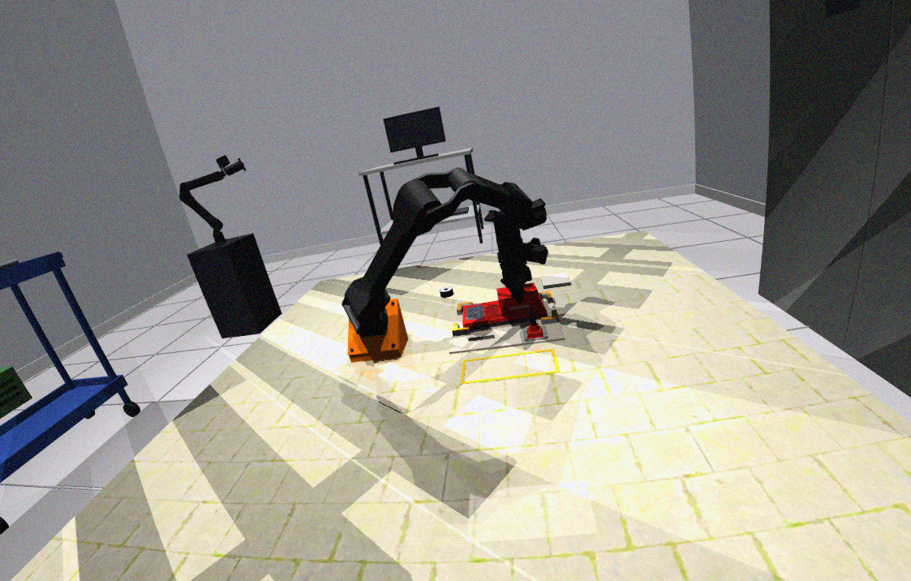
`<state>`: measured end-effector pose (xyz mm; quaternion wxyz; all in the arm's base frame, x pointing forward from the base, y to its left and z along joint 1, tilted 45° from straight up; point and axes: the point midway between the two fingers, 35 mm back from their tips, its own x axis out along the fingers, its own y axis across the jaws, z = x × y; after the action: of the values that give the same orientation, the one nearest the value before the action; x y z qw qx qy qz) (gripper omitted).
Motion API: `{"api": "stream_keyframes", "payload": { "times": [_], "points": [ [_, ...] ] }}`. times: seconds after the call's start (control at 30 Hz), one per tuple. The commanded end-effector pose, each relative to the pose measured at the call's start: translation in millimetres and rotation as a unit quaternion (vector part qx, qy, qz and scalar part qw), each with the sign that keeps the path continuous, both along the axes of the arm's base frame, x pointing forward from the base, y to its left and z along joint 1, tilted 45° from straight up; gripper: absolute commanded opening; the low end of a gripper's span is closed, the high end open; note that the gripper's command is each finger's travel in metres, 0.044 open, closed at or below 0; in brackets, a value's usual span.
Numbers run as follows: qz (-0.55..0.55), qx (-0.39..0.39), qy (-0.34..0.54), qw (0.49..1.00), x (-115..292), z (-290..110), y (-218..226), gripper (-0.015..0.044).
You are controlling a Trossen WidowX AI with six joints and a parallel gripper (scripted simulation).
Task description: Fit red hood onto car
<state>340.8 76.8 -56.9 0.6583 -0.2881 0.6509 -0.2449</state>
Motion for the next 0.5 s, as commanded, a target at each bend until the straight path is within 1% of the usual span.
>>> {"api": "stream_keyframes", "payload": {
  "times": [0.0, 0.4, 0.47],
  "points": [
    [-0.005, -0.003, 0.003, 1.0, -0.3, -5.5, -7.7, 0.0],
    [-0.002, -0.002, 0.001, 1.0, 0.6, -4.9, -6.1, 0.0],
    [0.003, -0.001, -0.002, 1.0, 1.5, -1.8, -1.6, 0.0053]
  ]
}}
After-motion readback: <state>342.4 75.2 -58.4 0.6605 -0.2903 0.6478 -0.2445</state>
